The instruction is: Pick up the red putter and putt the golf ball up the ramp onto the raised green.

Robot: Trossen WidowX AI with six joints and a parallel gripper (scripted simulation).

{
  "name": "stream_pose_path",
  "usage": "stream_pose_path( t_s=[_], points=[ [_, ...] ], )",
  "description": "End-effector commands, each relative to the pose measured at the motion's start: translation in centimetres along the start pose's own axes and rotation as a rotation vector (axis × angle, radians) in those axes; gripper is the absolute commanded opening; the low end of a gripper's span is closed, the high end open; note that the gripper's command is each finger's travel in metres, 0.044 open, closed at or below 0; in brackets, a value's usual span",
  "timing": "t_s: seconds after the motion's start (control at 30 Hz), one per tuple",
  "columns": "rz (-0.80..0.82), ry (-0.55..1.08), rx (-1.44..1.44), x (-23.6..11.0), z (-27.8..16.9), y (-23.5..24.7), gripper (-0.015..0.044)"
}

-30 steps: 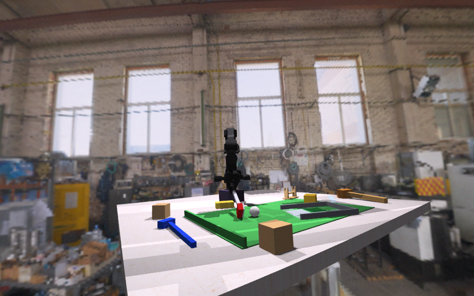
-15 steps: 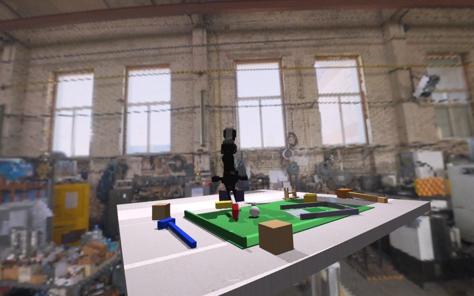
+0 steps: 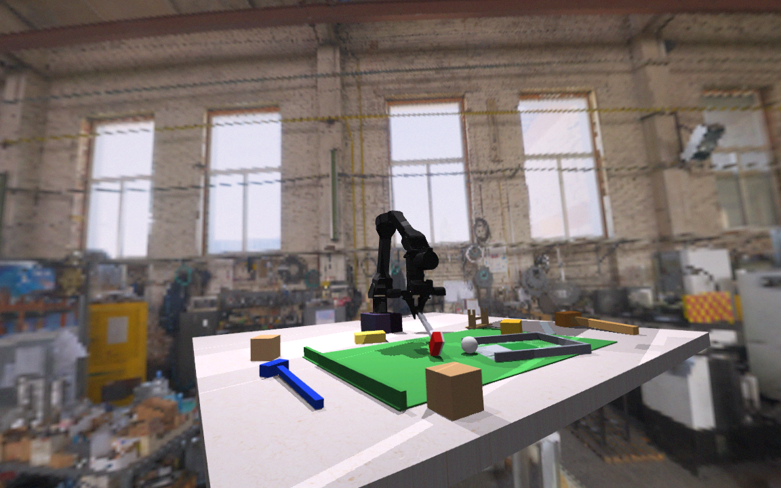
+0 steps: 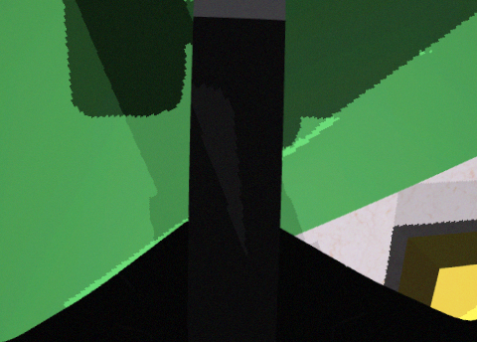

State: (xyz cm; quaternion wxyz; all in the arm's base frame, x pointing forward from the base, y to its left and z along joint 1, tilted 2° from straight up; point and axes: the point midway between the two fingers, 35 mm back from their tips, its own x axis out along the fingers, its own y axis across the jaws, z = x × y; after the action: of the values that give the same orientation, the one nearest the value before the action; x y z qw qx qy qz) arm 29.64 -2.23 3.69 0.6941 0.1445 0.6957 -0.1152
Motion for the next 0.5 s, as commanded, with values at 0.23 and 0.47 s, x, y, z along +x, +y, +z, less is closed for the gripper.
stream_pose_path(
  t_s=[0.23, 0.47],
  points=[
    [0.004, -0.009, 0.012, -5.1, 0.2, 0.4, 0.0000],
    [0.001, -0.002, 0.009, -5.1, 0.1, 0.3, 0.0000]
  ],
)
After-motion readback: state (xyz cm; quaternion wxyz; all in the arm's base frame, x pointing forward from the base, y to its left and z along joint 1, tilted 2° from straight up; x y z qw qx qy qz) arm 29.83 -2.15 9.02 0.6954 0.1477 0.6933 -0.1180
